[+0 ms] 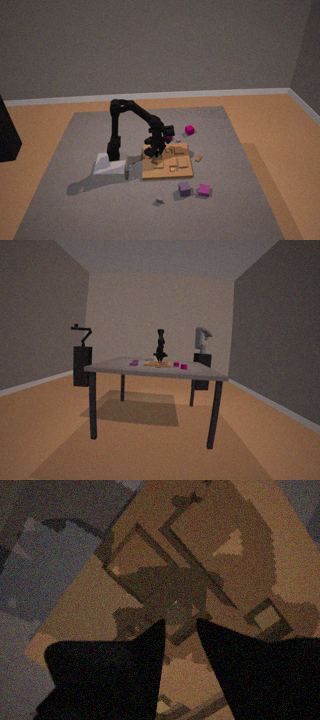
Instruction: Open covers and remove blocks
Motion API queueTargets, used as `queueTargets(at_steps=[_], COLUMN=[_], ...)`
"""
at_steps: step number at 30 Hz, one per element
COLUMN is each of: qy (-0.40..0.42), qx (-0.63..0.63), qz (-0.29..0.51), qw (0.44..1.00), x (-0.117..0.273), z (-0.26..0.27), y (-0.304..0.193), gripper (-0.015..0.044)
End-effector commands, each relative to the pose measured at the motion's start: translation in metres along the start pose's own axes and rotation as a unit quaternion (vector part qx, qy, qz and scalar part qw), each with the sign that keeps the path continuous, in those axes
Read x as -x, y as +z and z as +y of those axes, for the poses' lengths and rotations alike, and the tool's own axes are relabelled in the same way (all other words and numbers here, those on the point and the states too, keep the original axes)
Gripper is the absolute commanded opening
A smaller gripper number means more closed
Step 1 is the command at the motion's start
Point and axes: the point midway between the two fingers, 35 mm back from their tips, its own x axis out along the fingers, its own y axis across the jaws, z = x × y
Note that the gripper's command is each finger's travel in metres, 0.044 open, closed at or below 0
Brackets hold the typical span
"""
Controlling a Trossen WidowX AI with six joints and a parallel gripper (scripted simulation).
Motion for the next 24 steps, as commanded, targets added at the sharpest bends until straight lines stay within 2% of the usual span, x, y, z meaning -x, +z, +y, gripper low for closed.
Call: queueTargets(at_steps=[1,24], qy=[0.005,0.005], qx=[0.001,0.001], qz=[-0.004,-0.004], qw=[1.000,1.000], x=[-0.006,-0.017], z=[0.003,0.003], y=[0.003,0.003], gripper=[0.0144,0.0144])
